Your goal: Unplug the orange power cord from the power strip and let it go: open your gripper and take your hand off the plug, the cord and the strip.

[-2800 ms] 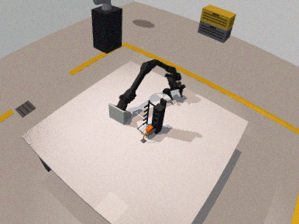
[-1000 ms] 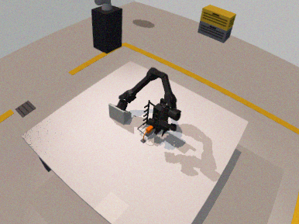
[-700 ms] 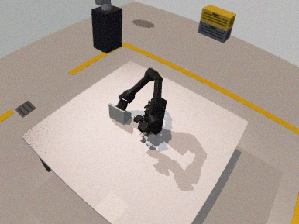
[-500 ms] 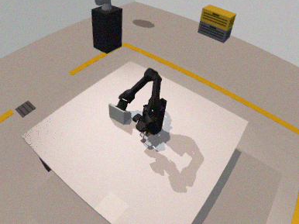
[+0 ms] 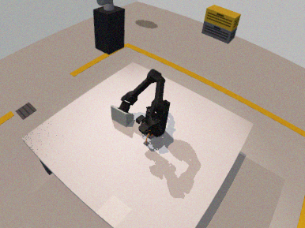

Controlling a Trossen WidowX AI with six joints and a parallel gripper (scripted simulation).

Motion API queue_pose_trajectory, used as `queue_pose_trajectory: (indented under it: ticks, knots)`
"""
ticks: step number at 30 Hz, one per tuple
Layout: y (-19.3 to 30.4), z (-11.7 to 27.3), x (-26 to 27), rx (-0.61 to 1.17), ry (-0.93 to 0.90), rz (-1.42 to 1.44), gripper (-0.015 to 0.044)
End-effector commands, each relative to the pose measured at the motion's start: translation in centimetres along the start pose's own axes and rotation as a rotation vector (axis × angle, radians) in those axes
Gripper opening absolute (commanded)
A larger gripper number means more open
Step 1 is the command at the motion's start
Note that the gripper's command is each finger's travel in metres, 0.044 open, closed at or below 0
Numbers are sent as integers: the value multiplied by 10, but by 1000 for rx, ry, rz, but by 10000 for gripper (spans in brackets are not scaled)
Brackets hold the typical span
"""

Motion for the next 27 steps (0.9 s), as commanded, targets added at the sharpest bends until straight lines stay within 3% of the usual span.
queue_pose_trajectory:
  ticks: [1, 27]
  knots:
    - [8, 2, 2, 1, -7, -2, 160]
    - [33, -5, 7, 4, -7, -2, 160]
Point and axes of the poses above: the point midway between the two fingers, 35 mm back from their tips, its own z axis back along the fingers, its own x axis across the jaws, y = z × x, the point moved 2 cm from there along z, back along the fingers, and after that the axes turned 13 degrees about z, right-handed, at the moved point
